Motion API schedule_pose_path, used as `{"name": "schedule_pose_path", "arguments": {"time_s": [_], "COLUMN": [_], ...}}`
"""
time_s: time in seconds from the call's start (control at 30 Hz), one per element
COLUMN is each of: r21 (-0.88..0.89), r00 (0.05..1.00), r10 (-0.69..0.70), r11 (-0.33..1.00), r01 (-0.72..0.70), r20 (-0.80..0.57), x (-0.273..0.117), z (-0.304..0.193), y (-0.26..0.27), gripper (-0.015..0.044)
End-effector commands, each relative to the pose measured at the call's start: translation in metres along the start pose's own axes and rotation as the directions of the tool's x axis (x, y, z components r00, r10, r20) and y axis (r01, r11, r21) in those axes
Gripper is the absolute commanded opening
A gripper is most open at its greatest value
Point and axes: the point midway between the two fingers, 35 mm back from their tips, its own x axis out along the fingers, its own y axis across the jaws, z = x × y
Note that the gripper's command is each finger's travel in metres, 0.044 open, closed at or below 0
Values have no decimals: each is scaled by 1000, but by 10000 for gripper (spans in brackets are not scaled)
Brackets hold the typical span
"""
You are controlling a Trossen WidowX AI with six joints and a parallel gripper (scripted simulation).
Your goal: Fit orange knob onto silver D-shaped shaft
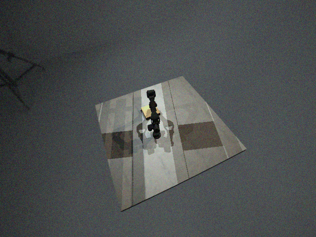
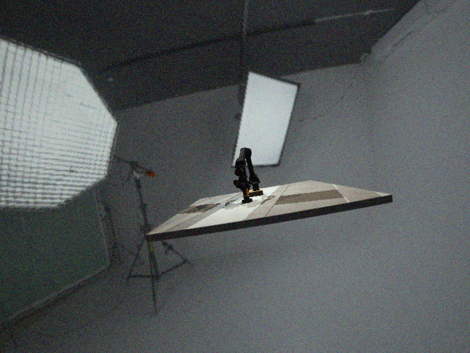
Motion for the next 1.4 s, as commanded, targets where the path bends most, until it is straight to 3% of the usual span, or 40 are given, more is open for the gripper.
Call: {"name": "schedule_pose_path", "arguments": {"time_s": [0.0,0.37,1.03,1.37], "r21": [16,87,-40,16], "r00": [1000,1000,1000,1000], "r10": [-10,-10,-10,-10], "r11": [1000,996,999,1000], "r01": [10,11,10,10], "r20": [-4,-4,-4,-4], "x": [1,1,1,1], "z": [-2,-2,-1,-1], "y": [-3,-3,-2,-3], "gripper": [0,0,0,0]}}
